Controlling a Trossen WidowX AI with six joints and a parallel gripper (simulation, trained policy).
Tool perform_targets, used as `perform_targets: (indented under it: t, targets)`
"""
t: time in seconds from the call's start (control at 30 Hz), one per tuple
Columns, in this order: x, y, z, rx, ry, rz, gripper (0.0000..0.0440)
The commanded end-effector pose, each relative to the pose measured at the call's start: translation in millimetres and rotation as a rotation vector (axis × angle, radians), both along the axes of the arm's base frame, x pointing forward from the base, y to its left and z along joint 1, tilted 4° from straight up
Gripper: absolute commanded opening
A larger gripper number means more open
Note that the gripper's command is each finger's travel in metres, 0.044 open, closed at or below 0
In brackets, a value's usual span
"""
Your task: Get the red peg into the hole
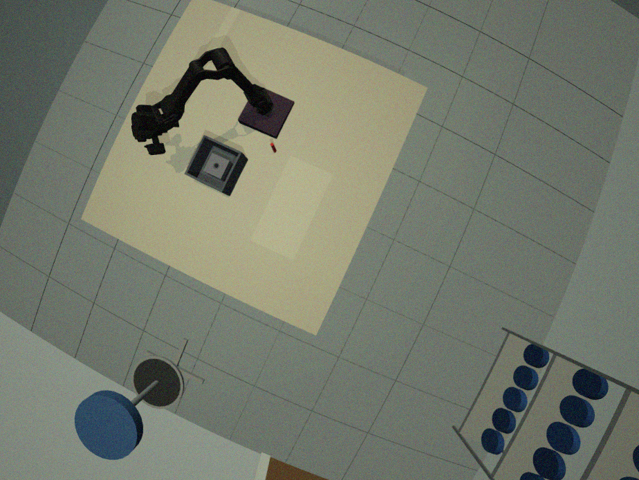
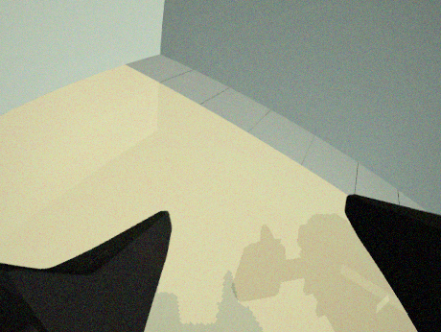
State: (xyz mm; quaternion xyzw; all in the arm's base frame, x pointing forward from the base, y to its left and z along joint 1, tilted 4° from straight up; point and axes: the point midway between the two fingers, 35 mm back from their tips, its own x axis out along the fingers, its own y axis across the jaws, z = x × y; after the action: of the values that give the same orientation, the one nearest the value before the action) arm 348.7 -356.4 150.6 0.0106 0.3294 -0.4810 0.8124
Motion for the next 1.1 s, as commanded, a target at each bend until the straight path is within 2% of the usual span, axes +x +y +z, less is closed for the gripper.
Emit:
perform_targets:
  t: [0.0,0.27,0.53,0.77,1.07]
  targets:
    - [16.0,36.8,11.8,0.037,-0.023,0.026,0.0440]
    - [40.1,128.4,30.8,0.142,-0.054,0.112,0.0440]
    - [39.1,224.2,38.1,0.275,-0.046,0.197,0.0440]
    - [15.5,301.9,35.3,0.403,0.004,0.249,0.0440]
    - [-39.9,378.3,22.4,0.560,0.120,0.245,0.0440]
